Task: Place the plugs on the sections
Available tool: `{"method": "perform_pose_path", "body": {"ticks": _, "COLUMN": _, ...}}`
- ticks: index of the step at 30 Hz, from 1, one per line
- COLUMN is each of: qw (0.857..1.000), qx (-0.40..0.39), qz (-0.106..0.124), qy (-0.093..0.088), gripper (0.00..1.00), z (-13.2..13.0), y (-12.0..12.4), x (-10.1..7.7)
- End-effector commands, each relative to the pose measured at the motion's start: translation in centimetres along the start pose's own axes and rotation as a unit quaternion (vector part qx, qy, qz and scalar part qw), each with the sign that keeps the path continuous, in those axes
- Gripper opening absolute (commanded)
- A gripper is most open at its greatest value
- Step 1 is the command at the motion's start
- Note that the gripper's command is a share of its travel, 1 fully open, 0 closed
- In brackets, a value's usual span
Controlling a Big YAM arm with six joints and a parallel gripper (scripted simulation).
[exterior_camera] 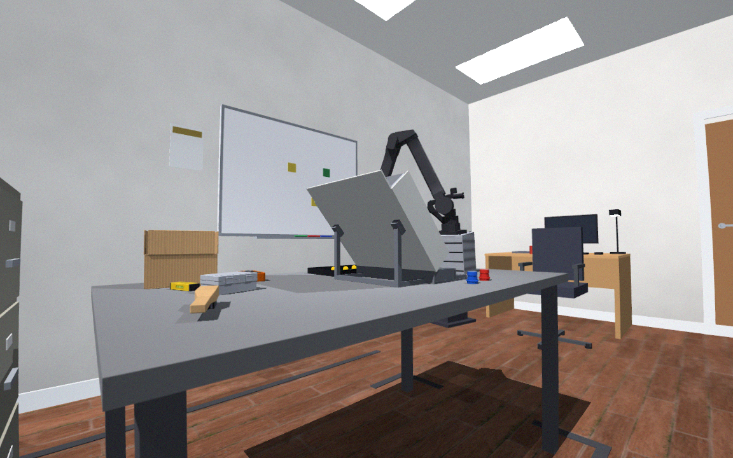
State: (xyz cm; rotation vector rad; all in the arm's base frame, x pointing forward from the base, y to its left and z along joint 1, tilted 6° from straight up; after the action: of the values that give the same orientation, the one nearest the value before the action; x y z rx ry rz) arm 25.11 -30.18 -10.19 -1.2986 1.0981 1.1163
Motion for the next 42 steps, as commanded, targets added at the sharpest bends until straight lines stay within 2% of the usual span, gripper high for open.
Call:
{"method": "perform_pose_path", "body": {"ticks": 1, "qw": 1.000, "qx": 0.000, "qz": -0.005, "qy": 0.005, "gripper": 0.00, "z": -0.4, "y": -0.3, "x": -0.3}}
{"method": "perform_pose_path", "body": {"ticks": 7, "qw": 1.000, "qx": 0.000, "qz": -0.005, "qy": 0.005, "gripper": 0.00, "z": -0.4, "y": -0.3, "x": -0.3}}
{"method": "perform_pose_path", "body": {"ticks": 22, "qw": 1.000, "qx": 0.002, "qz": 0.012, "qy": -0.019, "gripper": 0.00, "z": -1.1, "y": -0.9, "x": -14.4}}
{"method": "perform_pose_path", "body": {"ticks": 42, "qw": 1.000, "qx": 0.006, "qz": 0.017, "qy": -0.023, "gripper": 0.00, "z": -1.3, "y": -1.1, "x": -14.4}}
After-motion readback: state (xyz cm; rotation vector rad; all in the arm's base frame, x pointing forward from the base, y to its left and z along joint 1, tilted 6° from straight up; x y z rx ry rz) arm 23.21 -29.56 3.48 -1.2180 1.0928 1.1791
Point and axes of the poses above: the point where the finger pads meet when closed, its own x axis out along the fingers, its own z axis across the jaws, y = z × x, the point moved 4 cm from there along -x, back along the fingers, and after that the axes turned 8 degrees about x, right-handed, at the moved point
